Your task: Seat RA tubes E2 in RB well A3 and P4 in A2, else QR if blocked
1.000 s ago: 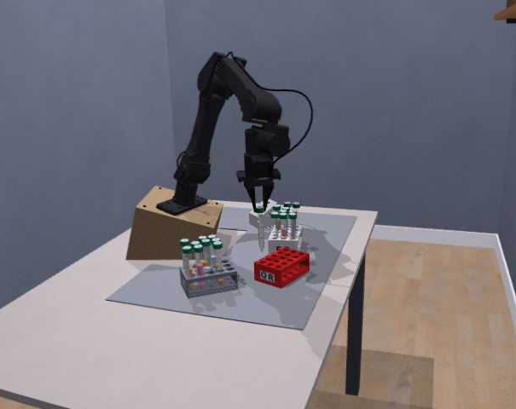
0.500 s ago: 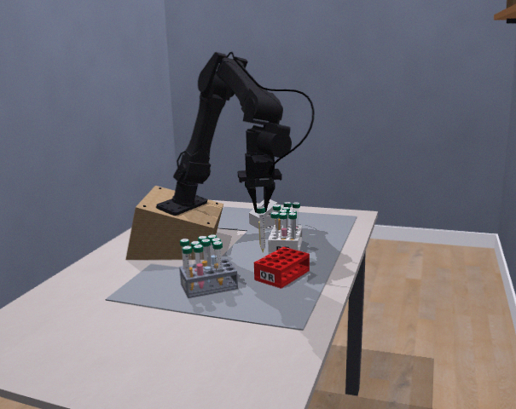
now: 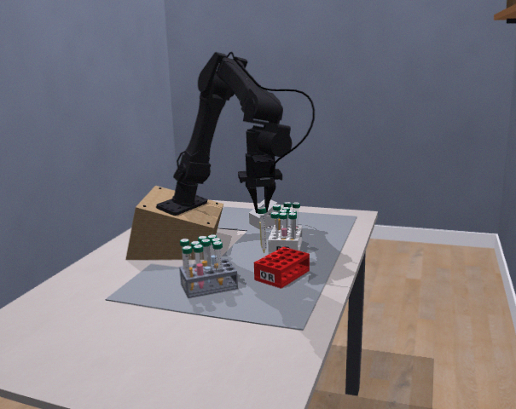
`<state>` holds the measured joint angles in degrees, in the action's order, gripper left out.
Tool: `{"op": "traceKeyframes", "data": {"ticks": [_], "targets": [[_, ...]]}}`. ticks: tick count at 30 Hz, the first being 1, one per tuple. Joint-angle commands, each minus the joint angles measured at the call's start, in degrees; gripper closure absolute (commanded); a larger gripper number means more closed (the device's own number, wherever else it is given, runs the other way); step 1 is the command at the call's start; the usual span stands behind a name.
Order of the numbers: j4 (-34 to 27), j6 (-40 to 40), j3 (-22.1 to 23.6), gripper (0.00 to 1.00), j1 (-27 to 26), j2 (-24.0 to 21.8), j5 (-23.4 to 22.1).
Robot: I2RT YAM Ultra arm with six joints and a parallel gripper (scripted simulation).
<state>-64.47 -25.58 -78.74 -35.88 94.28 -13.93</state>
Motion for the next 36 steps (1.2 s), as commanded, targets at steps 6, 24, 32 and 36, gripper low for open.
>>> {"op": "traceKeyframes", "data": {"ticks": [6,24,32,36], "targets": [[1.2,0.3,2.2,1.00,-1.0,-1.5,0.6],[2.3,-0.4,3.3,1.00,-0.8,-1.0,0.7],[3.0,-0.7,3.8,1.00,-0.1,-0.7,0.7],[3.2,-0.7,3.9,1.00,0.2,-0.6,0.7]]}}
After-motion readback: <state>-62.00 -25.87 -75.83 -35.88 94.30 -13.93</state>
